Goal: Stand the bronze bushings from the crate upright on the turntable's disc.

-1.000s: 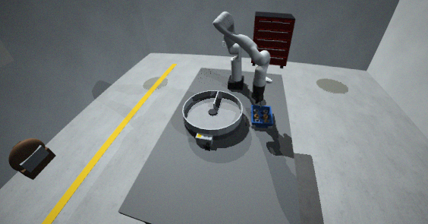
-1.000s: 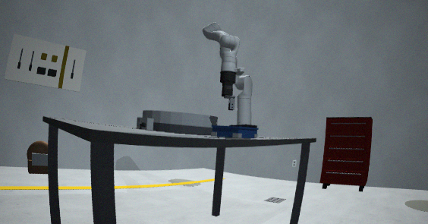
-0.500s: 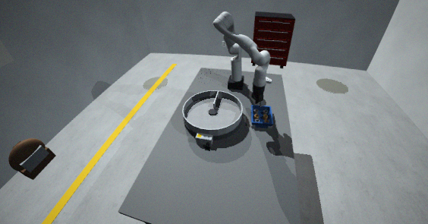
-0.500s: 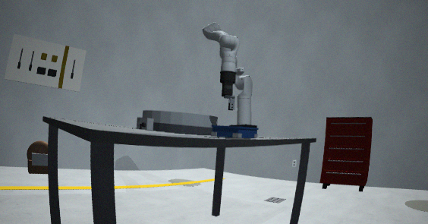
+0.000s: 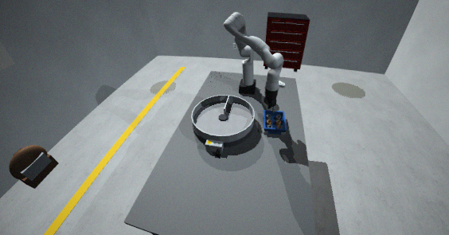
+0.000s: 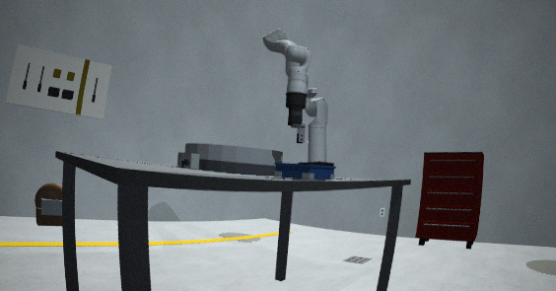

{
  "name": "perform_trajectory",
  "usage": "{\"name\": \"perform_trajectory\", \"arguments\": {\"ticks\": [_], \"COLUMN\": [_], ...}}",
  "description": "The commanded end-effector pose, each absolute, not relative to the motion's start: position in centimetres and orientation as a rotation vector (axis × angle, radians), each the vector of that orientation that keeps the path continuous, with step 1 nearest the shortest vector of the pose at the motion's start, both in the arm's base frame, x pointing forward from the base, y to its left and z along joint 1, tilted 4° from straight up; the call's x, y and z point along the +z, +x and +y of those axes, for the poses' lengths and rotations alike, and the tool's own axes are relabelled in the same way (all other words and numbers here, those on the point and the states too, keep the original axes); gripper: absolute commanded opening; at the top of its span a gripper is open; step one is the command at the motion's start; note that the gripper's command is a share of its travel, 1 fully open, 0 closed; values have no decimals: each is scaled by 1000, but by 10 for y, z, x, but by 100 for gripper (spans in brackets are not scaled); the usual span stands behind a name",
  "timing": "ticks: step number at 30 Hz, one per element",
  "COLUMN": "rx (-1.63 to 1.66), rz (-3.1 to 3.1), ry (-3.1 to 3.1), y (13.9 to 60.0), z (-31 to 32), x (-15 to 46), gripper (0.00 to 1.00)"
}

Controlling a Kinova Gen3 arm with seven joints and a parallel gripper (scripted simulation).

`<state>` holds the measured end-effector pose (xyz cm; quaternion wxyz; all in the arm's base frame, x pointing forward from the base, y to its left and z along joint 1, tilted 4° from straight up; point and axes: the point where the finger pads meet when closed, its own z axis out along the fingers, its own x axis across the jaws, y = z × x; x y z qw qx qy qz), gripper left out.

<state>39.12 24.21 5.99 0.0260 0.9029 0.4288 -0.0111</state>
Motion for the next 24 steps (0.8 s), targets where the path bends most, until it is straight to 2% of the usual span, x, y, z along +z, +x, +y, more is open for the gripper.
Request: {"name": "perform_trajectory", "arguments": {"ticks": [1,14,24], "rx": [-42,-44,-53], "rz": [1323,1324,1321], "ry": [2789,2788,2791], "y": [391,390,388], "z": [239,238,235], "x": [59,49,3], "gripper": [76,76,76]}}
